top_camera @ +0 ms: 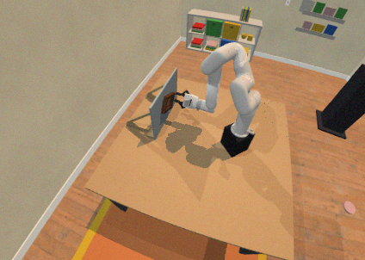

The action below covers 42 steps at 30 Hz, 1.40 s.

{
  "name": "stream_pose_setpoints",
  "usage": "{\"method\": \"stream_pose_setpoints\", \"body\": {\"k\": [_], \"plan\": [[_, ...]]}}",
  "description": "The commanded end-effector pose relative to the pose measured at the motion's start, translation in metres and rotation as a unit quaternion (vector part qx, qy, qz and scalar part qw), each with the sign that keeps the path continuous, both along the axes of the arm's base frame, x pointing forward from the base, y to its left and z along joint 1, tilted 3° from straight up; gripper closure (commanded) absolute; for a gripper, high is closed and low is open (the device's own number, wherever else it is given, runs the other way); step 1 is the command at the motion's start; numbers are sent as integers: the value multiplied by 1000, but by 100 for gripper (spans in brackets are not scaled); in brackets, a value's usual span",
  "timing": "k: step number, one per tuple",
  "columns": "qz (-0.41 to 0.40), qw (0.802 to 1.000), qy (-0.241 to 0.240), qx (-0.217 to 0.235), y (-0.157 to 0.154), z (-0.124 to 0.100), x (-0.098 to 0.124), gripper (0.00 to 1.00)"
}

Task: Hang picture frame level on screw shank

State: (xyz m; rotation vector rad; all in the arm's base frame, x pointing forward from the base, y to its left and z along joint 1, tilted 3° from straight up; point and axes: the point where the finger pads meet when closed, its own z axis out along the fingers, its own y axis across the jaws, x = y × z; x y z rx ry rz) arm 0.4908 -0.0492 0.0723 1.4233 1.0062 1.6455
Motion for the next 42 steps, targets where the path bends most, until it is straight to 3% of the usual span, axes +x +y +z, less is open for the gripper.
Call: {"method": "stream_pose_setpoints", "body": {"k": [1, 23, 42], "plan": [[0, 1000, -1, 0, 1, 2, 10, 50], [0, 1000, -1, 0, 4, 4, 39, 50], [0, 1000, -1, 0, 4, 5, 45, 50]]}}
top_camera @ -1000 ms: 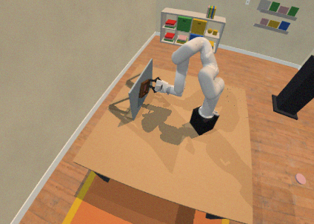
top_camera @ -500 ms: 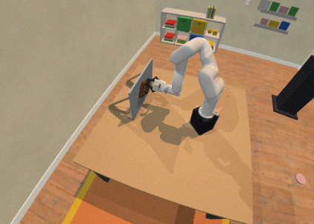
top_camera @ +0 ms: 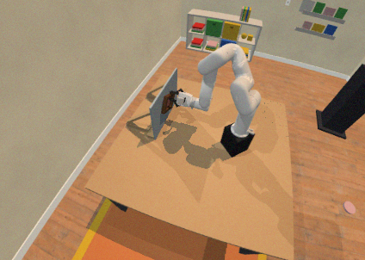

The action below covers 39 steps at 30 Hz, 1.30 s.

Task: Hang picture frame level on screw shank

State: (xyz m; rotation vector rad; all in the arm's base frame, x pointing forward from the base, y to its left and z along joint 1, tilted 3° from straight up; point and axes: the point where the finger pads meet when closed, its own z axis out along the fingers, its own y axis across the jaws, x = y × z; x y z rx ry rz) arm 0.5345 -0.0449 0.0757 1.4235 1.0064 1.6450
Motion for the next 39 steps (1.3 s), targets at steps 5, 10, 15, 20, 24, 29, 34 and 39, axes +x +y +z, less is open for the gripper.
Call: {"method": "stream_pose_setpoints", "body": {"k": [5, 10, 15, 20, 24, 29, 34, 39], "plan": [[0, 1000, -2, 0, 0, 1, 1, 50], [0, 1000, -2, 0, 0, 1, 1, 50], [0, 1000, -2, 0, 0, 1, 1, 100], [0, 1000, -2, 0, 0, 1, 1, 100], [0, 1000, -2, 0, 0, 1, 1, 100], [0, 1000, -2, 0, 0, 1, 1, 100], [0, 1000, -2, 0, 0, 1, 1, 100], [0, 1000, -2, 0, 0, 1, 1, 100]]}}
